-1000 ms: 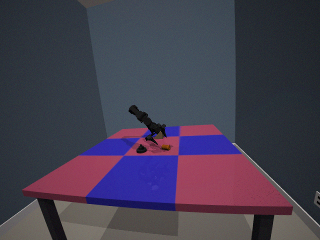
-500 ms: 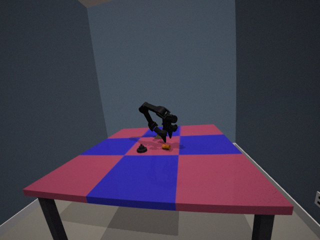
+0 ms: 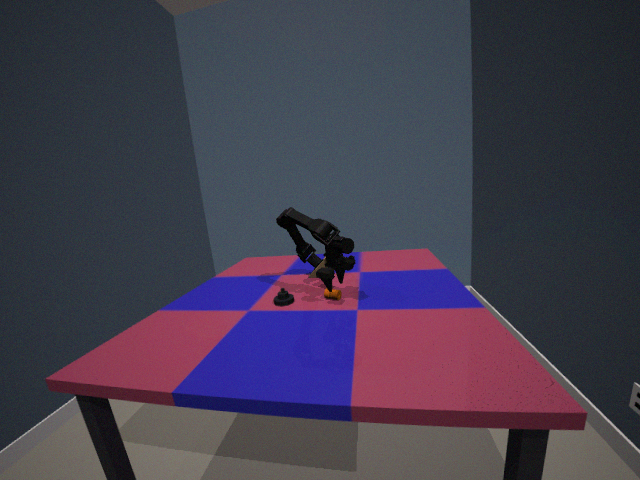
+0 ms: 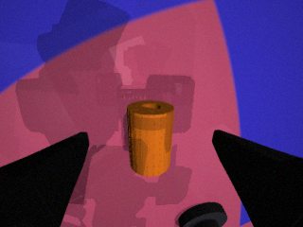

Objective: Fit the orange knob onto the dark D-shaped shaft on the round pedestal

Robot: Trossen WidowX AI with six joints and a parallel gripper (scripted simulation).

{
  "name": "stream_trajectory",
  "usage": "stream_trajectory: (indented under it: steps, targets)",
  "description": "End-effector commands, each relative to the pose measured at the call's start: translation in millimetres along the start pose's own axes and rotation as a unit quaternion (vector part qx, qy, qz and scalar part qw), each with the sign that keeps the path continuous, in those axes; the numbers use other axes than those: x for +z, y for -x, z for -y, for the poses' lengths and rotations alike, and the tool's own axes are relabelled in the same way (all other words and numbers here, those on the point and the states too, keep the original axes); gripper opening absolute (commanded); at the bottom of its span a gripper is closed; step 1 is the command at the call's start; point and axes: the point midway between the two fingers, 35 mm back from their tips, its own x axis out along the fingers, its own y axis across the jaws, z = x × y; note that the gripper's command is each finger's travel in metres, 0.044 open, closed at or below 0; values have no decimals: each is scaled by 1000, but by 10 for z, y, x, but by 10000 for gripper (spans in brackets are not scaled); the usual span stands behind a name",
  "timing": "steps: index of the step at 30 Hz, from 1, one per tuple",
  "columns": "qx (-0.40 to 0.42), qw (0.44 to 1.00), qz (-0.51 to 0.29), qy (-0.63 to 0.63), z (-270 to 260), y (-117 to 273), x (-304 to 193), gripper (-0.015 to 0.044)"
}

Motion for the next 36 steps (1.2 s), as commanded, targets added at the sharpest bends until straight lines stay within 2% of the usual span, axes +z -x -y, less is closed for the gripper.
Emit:
stream_trajectory:
  steps: [1,23,31,36]
  targets:
    - [0,1000,-3,3,6,-82,-13,440]
    - [-1,1000,-4,3,8,-414,-32,440]
    - [-1,1000,-4,3,8,-414,-32,240]
    - [-1,1000,-4,3,8,-414,-32,240]
